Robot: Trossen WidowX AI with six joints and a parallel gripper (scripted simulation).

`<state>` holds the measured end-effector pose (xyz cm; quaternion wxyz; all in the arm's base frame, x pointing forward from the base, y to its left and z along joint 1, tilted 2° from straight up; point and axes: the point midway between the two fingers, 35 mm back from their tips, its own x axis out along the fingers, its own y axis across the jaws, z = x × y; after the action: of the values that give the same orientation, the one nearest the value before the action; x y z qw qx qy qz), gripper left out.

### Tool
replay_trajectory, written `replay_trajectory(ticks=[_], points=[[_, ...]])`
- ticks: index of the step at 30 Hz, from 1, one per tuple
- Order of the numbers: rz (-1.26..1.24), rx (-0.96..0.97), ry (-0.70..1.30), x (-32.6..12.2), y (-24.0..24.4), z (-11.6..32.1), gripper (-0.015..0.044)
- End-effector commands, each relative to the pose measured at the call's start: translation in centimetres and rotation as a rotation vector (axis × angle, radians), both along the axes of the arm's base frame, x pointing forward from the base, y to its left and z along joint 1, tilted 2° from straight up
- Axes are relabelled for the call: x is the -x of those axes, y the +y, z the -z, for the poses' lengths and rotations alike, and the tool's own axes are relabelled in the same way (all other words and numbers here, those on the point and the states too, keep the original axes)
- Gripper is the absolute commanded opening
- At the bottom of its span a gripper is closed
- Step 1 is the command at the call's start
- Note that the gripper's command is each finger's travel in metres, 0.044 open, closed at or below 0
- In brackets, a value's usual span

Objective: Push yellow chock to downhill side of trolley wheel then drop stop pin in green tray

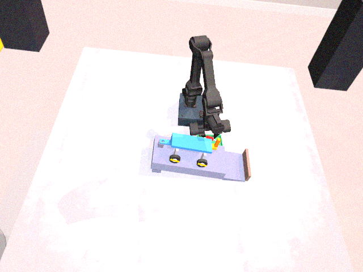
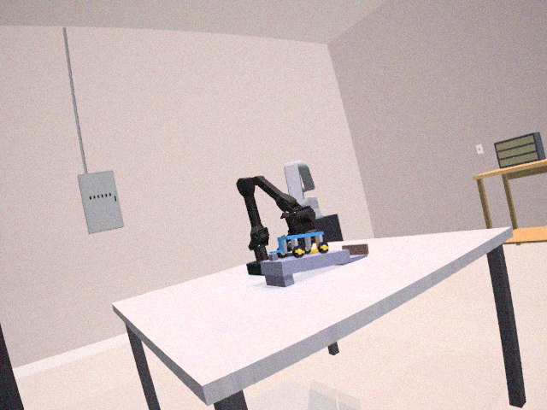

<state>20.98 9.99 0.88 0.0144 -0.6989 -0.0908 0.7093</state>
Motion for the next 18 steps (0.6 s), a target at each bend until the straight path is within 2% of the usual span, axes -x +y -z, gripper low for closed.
replay_trajectory(ticks=[1, 13, 18], points=[[-0.003, -0.003, 0.005, 0.04, -0.17, 0.26, 0.0190], [-0.003, -0.003, 0.005, 0.04, -0.63, 0.75, 0.0190], [0.000, 0.000, -0.002, -0.06, -0.53, 0.48, 0.0321]])
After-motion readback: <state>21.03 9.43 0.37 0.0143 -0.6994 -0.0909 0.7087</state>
